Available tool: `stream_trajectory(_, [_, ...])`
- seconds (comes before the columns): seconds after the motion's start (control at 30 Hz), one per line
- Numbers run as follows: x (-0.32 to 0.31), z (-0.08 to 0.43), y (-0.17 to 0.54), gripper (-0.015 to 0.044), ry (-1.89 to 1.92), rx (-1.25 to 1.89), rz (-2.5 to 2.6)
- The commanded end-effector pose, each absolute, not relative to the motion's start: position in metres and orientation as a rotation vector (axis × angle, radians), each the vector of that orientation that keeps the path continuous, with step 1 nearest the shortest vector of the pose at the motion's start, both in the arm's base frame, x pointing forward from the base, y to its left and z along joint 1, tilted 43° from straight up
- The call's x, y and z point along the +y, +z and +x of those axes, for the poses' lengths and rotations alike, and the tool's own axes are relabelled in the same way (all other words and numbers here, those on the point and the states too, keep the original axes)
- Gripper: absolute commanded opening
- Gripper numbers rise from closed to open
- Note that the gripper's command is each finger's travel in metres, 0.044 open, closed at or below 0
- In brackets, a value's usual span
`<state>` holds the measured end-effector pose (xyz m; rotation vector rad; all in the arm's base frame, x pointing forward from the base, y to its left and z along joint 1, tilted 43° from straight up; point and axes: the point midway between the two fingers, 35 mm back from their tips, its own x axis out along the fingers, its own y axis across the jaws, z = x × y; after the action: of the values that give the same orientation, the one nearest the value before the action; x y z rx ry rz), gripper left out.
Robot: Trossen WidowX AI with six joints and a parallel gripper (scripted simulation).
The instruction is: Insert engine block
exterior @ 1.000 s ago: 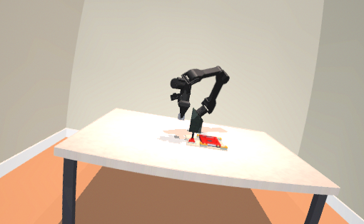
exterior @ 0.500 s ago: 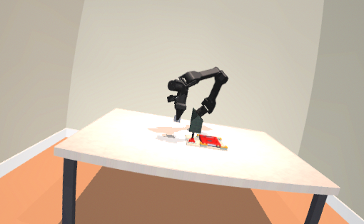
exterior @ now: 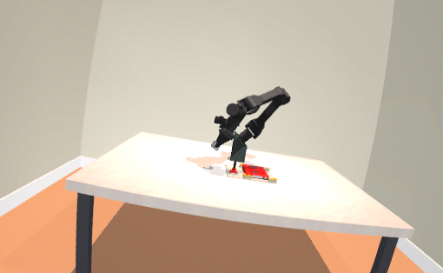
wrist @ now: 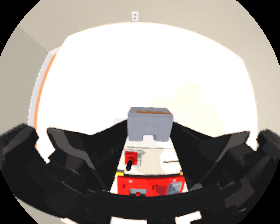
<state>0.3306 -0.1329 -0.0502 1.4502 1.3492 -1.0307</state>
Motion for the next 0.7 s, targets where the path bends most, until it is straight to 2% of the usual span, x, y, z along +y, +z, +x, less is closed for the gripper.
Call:
stream_trajectory(0.0, [-0.129, 0.331, -0.049, 0.0, -1.109, 1.25, 1.365])
stream_trajectory(0.3, [-0.119, 0.331, -0.048, 0.0, -1.253, 1.031, 1.169])
stream_trajectory(0.67, [-0.108, 0.332, -0.054, 0.0, -1.299, 0.952, 1.095])
